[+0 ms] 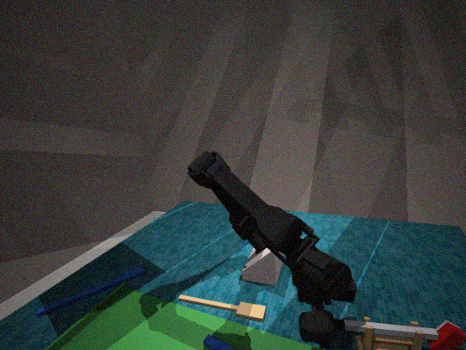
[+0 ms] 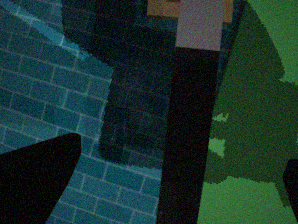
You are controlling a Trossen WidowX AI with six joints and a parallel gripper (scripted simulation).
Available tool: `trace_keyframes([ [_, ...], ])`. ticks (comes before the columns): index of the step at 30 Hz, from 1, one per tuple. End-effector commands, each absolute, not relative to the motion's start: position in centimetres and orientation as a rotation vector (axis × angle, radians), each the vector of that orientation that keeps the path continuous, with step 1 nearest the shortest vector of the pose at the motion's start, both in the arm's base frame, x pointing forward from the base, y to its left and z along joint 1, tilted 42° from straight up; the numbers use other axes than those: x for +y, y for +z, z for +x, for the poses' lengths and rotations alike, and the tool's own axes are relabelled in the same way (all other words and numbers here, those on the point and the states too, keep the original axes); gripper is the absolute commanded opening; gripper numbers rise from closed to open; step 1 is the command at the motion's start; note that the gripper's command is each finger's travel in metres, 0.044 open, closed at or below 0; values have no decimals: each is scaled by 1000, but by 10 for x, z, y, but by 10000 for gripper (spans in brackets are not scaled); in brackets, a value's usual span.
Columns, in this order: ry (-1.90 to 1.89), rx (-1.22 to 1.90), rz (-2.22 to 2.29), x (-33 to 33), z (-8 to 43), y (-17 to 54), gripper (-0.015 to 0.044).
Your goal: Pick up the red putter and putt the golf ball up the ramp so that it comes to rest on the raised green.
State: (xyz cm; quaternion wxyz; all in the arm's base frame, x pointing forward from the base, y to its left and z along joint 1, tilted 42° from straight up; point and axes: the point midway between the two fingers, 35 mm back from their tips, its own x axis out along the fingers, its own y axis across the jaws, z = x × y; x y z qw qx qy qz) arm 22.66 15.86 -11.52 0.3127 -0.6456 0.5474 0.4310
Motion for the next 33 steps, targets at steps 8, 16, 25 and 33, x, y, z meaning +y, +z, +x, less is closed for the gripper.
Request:
trace_keyframes([
  [8, 1141, 1447, -1712, 146, 227, -129, 440],
  [16, 1136, 1447, -1703, 147, 228, -128, 335],
  [25, 1136, 1447, -1703, 147, 228, -128, 99],
  [33, 1136, 1447, -1703, 147, 228, -128, 6],
])
